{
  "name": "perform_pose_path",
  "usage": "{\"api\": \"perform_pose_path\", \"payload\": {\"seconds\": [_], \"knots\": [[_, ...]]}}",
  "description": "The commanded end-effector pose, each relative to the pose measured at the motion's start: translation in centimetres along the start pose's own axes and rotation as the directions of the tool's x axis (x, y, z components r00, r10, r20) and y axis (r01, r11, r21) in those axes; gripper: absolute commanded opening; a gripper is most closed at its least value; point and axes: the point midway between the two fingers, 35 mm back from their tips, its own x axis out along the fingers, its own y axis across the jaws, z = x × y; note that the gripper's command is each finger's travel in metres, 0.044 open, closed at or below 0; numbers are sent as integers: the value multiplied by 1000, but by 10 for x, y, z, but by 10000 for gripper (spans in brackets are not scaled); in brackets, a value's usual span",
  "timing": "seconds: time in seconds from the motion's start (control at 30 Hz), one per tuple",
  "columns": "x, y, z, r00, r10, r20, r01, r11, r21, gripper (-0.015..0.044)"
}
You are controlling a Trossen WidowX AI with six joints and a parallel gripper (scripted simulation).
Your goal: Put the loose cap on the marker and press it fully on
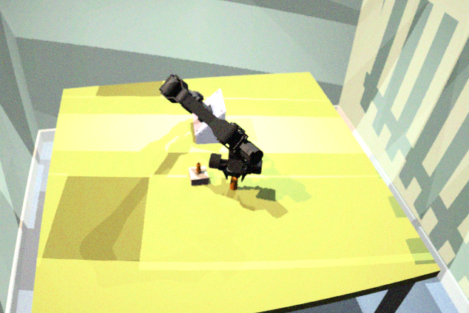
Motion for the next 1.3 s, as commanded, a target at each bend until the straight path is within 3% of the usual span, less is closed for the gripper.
{"api": "perform_pose_path", "payload": {"seconds": [0.0, 0.5, 0.63, 0.93, 1.03, 1.27], "knots": [[7, -1, 0, 1000, -5, 3, 5, 1000, -5, 241], [28, -2, -1, 1000, -7, 3, 7, 1000, -4, 241], [28, -1, -1, 1000, -7, 3, 7, 1000, -4, 136], [28, -1, -1, 1000, -7, 3, 7, 1000, -4, 76], [23, 0, -1, 1000, -7, 3, 7, 1000, -4, 0], [0, 1, 0, 1000, -5, 3, 5, 1000, -5, 0]]}}
